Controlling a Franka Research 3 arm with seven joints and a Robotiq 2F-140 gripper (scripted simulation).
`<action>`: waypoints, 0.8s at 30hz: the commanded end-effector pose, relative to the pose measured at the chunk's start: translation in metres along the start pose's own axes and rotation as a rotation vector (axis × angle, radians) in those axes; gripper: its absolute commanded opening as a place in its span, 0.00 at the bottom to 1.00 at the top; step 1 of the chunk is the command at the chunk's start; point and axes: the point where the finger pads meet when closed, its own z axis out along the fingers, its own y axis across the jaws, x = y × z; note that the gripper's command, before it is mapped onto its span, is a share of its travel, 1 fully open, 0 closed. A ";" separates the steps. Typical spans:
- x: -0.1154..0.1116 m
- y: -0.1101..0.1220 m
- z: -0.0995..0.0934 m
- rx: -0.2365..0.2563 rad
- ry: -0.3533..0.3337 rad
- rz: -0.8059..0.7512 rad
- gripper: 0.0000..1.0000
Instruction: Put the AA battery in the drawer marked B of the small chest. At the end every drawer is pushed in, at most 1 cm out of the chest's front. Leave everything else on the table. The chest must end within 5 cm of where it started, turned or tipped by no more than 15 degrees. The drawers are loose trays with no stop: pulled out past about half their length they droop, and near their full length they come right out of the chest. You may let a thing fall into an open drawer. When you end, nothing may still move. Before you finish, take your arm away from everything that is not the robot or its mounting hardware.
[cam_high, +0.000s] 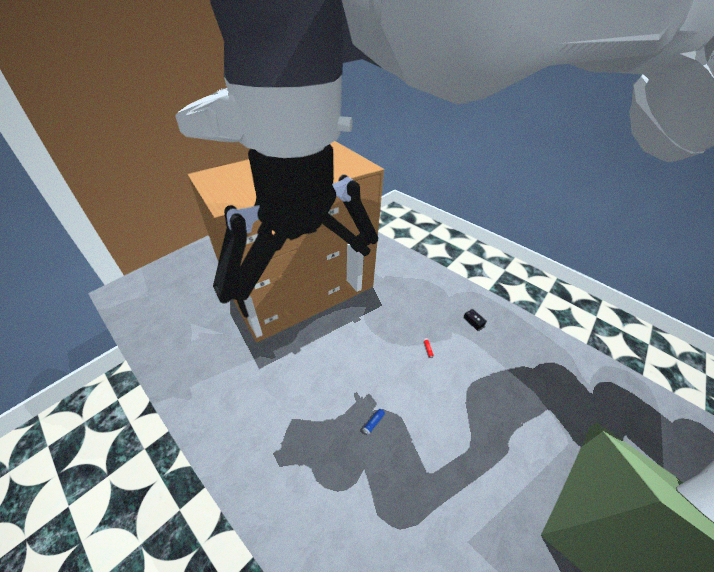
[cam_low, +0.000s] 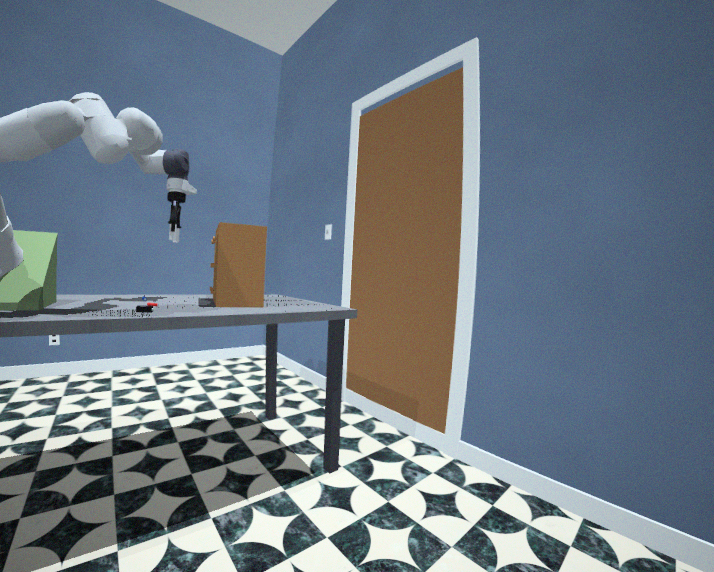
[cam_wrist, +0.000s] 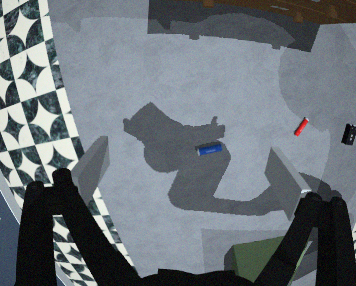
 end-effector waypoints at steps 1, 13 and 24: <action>-0.002 0.000 0.000 -0.001 -0.006 -0.013 1.00; 0.000 0.000 0.000 0.000 0.000 -0.003 1.00; 0.000 0.000 0.000 0.000 0.000 -0.003 1.00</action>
